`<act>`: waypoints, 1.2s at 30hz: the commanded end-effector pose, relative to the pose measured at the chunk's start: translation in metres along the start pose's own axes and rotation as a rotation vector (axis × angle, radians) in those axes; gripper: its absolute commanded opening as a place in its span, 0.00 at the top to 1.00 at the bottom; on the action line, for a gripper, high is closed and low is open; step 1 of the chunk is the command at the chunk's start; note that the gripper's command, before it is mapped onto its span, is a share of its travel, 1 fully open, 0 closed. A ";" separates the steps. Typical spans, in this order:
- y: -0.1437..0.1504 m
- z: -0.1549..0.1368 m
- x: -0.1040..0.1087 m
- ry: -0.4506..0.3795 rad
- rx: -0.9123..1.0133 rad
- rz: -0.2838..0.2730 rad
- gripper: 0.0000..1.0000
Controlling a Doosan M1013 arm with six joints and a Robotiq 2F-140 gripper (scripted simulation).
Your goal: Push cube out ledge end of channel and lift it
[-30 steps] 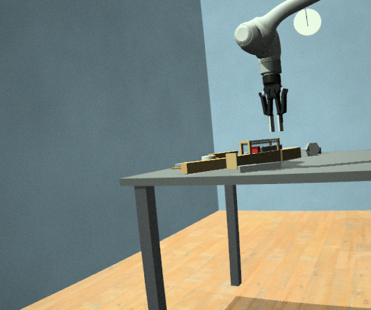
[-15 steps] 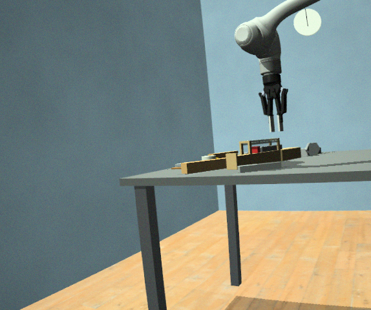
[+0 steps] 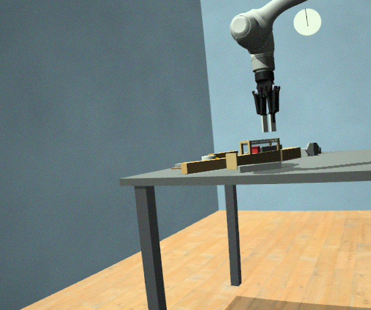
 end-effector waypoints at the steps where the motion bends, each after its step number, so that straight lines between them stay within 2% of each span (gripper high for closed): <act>1: -0.035 0.062 -0.001 -0.017 -0.260 -0.010 0.77; 7: -0.080 0.120 -0.003 -0.017 -0.393 -0.012 0.77; 9: -0.080 0.120 -0.003 -0.017 -0.393 -0.012 0.77; 10: -0.102 0.151 -0.004 -0.017 -0.393 -0.012 0.77; 17: -0.150 0.223 -0.006 -0.017 -0.393 -0.012 0.77; 36: -0.150 0.223 -0.006 -0.017 -0.393 -0.012 0.77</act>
Point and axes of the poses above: the point where the finger pads meet when closed, its own x axis back along the fingers, its own y axis across the jaws, z = x × y, the point moved 8 cm from there along x, back along the fingers, and after that the axes turned 1 degree about x, right-handed, at the moved point
